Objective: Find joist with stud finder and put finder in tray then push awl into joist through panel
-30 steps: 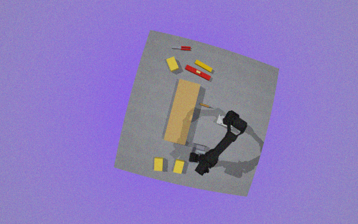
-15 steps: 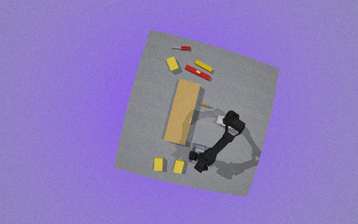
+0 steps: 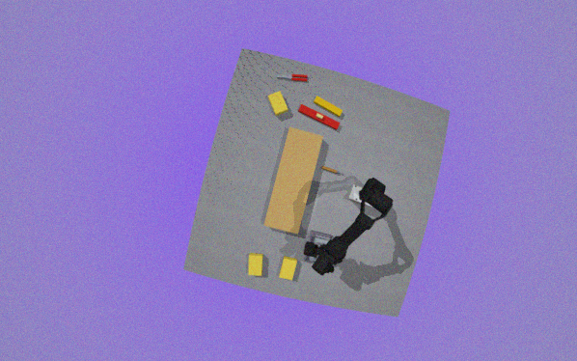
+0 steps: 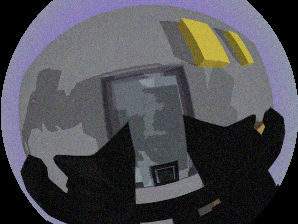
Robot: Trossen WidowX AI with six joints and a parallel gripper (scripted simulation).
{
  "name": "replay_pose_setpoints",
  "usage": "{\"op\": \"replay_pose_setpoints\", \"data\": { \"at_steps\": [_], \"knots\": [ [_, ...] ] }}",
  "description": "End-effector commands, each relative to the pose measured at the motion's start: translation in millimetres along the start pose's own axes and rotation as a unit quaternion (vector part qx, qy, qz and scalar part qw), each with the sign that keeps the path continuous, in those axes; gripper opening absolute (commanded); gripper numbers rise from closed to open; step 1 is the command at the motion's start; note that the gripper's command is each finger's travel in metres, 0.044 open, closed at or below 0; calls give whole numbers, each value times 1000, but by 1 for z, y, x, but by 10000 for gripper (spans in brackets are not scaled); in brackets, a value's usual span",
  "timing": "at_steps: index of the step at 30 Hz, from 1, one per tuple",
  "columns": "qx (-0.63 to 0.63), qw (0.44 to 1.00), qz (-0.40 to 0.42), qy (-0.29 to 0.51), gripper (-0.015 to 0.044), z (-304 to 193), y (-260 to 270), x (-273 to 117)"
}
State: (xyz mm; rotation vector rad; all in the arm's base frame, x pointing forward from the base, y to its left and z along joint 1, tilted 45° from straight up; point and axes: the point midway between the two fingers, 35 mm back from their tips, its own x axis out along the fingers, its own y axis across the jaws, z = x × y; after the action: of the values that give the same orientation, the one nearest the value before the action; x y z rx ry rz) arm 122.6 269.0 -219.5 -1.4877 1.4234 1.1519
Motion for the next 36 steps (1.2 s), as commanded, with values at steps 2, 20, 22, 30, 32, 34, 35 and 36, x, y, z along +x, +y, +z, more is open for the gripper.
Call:
{"op": "replay_pose_setpoints", "data": {
  "at_steps": [2, 20, 22, 30, 32, 34, 35, 36],
  "knots": [
    [-1, 1000, -1, 0, 0, -4, 0, 7],
    [0, 1000, 1, 2, 368, -1, 0, 2],
    [0, 1000, 1, 2, 420, 8, -1, -14],
    [-1, 1000, 2, 2, 440, 37, 2, -78],
    [7, 1000, -2, 1, 440, 30, -4, -69],
    [36, 999, -7, 4, 440, 19, -16, -76],
    [58, 998, -11, 7, 440, 11, -25, -82],
    [84, 996, -16, 10, 440, -1, -35, -88]
  ]
}}
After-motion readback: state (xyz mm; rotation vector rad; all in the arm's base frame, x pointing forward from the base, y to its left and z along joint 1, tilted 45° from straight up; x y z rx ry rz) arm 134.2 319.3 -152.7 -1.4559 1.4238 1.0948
